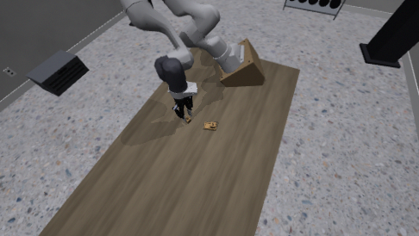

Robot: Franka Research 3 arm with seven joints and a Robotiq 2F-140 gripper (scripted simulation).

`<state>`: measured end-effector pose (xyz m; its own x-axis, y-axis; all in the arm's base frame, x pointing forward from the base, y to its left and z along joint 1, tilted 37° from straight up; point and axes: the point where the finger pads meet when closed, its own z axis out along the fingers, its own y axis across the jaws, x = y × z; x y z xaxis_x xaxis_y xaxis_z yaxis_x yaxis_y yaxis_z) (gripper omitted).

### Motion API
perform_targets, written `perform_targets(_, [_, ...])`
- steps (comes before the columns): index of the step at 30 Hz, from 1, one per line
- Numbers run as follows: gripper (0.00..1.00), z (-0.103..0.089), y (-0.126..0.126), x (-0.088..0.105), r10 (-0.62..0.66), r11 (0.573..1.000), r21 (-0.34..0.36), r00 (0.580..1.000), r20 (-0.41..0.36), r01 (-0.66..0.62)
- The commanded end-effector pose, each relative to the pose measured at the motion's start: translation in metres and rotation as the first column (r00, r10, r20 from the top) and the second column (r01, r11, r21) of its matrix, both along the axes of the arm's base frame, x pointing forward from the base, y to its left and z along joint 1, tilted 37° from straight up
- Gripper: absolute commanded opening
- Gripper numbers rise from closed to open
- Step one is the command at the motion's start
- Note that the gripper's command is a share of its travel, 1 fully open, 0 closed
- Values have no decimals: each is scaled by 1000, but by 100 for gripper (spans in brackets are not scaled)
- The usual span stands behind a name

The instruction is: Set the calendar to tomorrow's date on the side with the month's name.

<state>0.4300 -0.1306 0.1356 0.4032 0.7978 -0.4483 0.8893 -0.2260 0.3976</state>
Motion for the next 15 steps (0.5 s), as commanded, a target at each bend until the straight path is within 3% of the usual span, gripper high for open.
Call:
perform_targets(1, [28, 1, -1, 2, -3, 1000, 0, 1000, 5, 3])
perform_targets(15, [28, 2, -2, 3, -3, 1000, 0, 1000, 5, 3])
